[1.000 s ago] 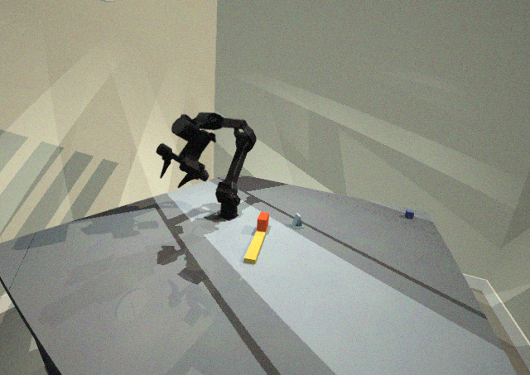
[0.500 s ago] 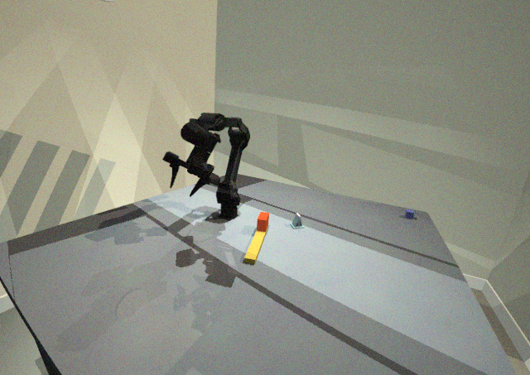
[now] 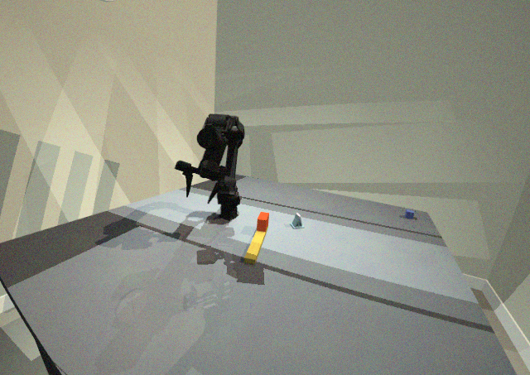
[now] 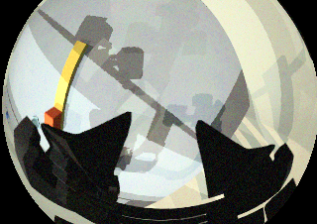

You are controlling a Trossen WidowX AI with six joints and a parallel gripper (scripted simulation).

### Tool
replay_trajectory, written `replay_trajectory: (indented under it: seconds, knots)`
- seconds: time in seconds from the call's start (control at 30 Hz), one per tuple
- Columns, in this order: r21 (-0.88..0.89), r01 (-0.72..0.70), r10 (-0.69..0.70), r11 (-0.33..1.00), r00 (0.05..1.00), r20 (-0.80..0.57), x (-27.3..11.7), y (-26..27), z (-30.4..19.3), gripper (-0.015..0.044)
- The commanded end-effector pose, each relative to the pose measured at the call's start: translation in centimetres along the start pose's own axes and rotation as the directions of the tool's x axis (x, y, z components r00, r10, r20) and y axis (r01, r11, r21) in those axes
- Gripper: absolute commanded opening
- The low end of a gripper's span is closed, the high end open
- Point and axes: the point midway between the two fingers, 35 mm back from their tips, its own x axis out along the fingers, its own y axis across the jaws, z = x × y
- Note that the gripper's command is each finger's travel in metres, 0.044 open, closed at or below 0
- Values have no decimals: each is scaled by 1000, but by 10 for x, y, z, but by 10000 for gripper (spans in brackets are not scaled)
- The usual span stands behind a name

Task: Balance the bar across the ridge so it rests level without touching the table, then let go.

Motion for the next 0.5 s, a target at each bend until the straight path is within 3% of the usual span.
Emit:
replay_trajectory:
  seconds: [0.0,0.47]
  knots:
    - [47,-50,50,998,999,4,-2,19,9,315]
    - [174,-172,178,970,984,-21,-8,78,23,315]
